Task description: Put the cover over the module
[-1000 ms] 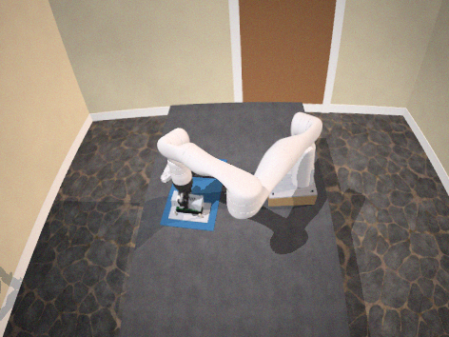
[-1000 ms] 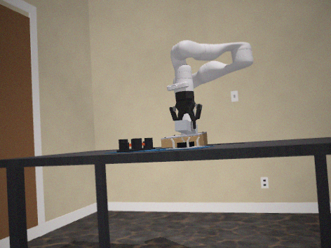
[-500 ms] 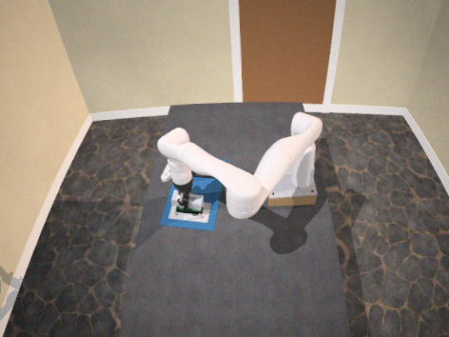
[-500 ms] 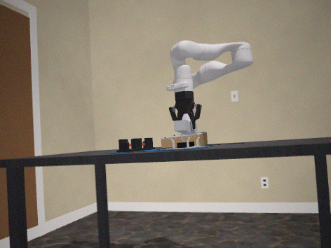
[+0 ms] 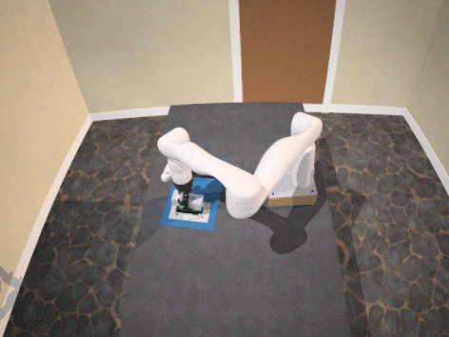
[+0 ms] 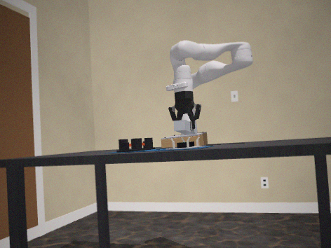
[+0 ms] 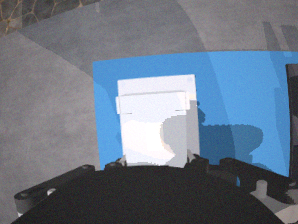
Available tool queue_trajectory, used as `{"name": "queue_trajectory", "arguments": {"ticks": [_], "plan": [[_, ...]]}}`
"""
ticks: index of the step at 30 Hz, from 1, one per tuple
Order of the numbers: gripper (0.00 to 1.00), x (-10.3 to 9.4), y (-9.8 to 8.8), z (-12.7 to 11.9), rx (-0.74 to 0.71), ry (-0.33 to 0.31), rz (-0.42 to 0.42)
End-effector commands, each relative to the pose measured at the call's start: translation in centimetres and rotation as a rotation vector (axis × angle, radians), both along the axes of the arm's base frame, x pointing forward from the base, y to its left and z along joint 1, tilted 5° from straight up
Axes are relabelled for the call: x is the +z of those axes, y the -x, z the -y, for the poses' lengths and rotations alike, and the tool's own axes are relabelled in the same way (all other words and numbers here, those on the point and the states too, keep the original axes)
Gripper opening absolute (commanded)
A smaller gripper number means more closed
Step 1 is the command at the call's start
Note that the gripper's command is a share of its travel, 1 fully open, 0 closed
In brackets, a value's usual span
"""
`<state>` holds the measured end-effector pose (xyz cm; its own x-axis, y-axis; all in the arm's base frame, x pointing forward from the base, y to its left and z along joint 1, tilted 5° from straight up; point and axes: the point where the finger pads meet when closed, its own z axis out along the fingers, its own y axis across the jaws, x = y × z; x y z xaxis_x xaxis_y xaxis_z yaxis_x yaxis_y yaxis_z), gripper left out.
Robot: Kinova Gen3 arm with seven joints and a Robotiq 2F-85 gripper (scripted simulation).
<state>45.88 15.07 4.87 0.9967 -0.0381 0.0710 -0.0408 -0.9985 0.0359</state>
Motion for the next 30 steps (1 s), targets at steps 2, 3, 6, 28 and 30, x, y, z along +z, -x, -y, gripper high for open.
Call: {"name": "queue_trajectory", "arguments": {"ticks": [2, 3, 6, 28, 30], "plan": [[0.0, 0.2, 0.0, 0.2, 0.005, -0.001, 0.002], [0.0, 0.2, 0.0, 0.2, 0.006, -0.001, 0.002], [0.0, 0.3, 0.0, 0.2, 0.007, -0.002, 0.002], [0.0, -1.3, -0.2, 0.3, 0.007, -0.002, 0.002], [0.0, -1.3, -0.1, 0.1, 0.001, -0.003, -0.001]]}}
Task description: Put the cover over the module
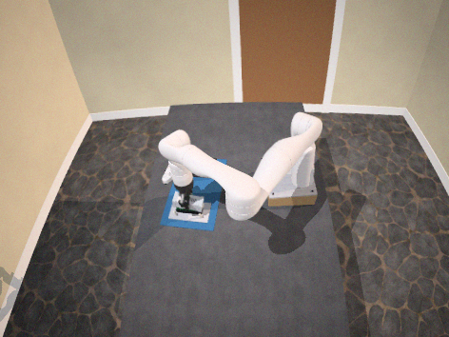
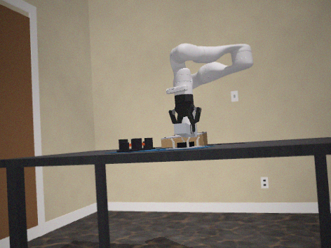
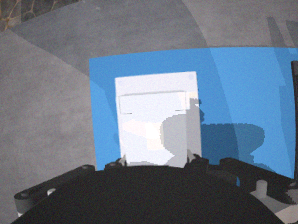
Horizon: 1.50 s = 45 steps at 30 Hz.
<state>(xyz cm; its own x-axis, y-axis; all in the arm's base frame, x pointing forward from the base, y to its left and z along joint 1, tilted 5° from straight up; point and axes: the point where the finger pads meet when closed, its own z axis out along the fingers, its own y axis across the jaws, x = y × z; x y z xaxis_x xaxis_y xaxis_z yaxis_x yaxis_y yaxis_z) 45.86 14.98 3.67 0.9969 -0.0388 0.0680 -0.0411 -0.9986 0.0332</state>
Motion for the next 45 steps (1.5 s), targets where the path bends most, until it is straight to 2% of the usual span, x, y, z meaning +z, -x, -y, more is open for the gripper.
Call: {"name": "queue_trajectory", "arguments": {"ticks": [1, 16, 25, 45], "plan": [[0.0, -0.2, -0.1, 0.1, 0.002, 0.0, 0.003], [0.0, -0.7, -0.2, 0.2, 0.001, 0.0, 0.002], [0.0, -1.9, -0.3, 0.3, 0.007, 0.001, 0.005], [0.0, -1.8, -0.4, 0.3, 0.007, 0.001, 0.005]]}}
